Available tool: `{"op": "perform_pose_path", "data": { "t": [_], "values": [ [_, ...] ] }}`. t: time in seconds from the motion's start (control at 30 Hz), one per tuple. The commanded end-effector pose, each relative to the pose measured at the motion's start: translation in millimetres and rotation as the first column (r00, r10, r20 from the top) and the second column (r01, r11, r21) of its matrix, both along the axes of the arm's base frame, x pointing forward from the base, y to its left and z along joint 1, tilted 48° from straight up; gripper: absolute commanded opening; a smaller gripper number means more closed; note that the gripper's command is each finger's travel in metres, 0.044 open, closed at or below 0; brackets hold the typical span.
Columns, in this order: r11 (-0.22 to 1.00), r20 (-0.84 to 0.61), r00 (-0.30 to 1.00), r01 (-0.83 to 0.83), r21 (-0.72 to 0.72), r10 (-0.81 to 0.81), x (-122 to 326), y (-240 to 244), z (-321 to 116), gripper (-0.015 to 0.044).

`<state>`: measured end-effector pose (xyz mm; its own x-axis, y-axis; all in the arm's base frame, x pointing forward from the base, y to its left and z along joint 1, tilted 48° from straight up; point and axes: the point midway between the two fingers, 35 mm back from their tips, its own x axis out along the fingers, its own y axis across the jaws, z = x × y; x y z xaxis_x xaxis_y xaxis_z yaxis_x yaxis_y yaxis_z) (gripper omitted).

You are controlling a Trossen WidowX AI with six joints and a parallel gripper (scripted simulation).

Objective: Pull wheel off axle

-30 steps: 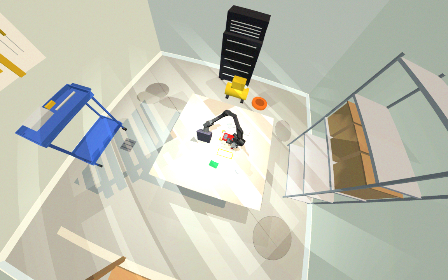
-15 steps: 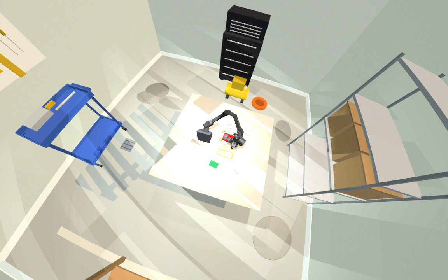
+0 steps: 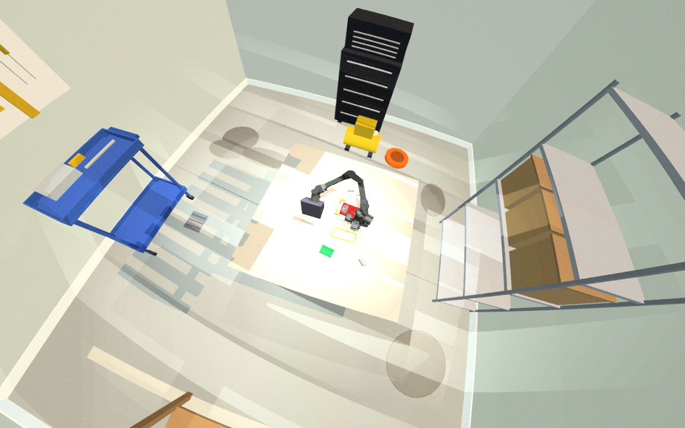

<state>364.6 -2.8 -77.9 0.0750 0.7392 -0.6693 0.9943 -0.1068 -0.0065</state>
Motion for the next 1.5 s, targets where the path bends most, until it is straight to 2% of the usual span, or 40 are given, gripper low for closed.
{"op": "perform_pose_path", "data": {
  "t": [0.0, 0.57, 0.77, 1.47],
  "values": [
    [1.0, 0.0, 1.0, 0.0, 0.0, 0.0, 0.0, 0.0, 0.0, 0.0274],
    [1.0, 0.0, 1.0, 0.0, 0.0, 0.0, 0.0, 0.0, 0.0, 0.016],
    [1.0, 0.0, 1.0, 0.0, 0.0, 0.0, 0.0, -0.9, 0.7, 0.0003],
    [1.0, 0.001, 1.0, 0.002, 0.0, -0.002, -0.2, -6.2, 5.1, 0.0]
  ]
}}
